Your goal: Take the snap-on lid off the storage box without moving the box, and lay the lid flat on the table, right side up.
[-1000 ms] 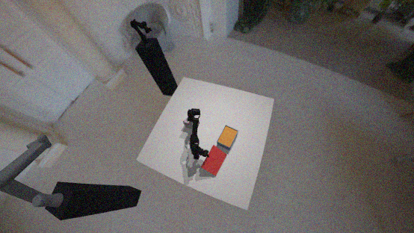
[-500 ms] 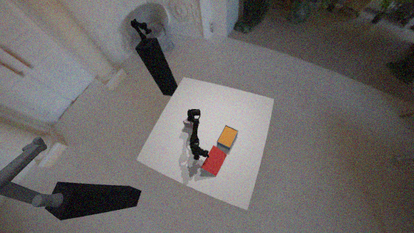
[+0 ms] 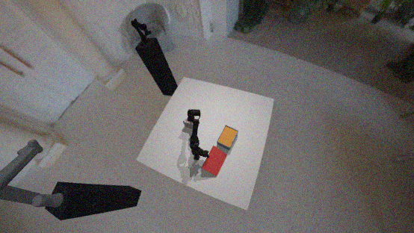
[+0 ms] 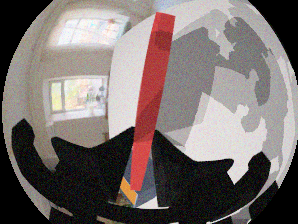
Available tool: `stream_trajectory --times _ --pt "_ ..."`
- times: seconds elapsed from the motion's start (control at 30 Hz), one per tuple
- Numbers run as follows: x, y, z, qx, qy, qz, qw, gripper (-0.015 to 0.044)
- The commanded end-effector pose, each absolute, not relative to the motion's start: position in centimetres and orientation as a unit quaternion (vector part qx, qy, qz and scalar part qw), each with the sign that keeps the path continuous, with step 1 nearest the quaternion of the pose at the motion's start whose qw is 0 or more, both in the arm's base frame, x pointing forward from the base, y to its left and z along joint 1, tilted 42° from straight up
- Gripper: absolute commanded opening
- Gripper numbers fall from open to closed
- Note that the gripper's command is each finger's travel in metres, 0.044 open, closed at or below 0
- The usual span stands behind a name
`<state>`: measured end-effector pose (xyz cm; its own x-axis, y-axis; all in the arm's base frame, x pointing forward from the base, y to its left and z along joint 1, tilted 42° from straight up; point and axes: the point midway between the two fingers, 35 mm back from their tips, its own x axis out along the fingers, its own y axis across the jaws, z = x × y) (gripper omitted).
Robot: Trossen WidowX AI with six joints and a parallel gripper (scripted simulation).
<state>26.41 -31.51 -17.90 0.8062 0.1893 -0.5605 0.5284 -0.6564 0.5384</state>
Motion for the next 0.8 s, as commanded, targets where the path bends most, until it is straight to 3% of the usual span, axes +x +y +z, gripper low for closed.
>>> stream_trajectory --times 0.0,0.77 --pt "26.6 -30.6 -18.6 0.88 0.212 -0.238 0.354 0.0" --pt "26.7 -29.4 -20.0 0.88 0.212 -0.237 0.354 0.0"
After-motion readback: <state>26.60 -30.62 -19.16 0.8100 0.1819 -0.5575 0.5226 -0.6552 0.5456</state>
